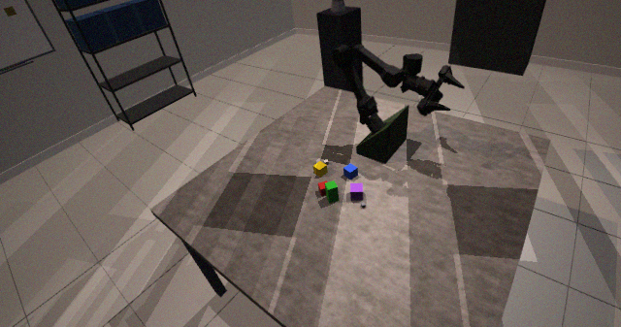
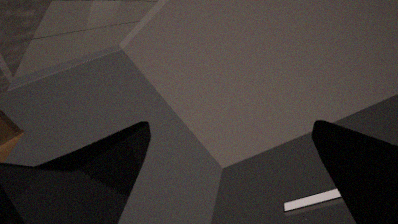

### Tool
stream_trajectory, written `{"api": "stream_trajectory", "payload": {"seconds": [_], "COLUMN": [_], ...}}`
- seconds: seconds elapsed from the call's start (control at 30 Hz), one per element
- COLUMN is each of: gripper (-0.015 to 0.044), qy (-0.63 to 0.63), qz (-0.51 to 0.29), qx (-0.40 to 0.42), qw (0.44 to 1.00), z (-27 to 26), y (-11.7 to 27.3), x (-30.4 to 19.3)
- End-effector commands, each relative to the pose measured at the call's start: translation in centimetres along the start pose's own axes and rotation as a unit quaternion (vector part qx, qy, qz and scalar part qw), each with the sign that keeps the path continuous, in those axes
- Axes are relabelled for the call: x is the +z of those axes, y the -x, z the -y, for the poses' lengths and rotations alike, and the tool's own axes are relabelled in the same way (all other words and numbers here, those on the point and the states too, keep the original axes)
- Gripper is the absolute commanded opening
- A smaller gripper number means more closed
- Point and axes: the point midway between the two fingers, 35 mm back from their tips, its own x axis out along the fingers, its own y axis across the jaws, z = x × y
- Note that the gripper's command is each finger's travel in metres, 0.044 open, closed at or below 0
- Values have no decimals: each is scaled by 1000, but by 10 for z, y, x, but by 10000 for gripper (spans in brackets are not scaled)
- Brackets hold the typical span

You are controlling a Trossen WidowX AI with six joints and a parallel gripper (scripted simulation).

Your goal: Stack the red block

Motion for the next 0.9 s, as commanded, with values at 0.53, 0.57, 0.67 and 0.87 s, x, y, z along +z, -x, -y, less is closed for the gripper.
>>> {"api": "stream_trajectory", "payload": {"seconds": [0.53,0.57,0.67,0.87], "gripper": [440,440,440,440], "qy": [-440,-460,-515,-603], "qz": [-75,-81,-101,-145], "qx": [299,313,353,417], "qw": [843,827,775,664], "z": [-198,-208,-238,-295], "y": [13,17,29,61], "x": [-81,-83,-88,-92]}}
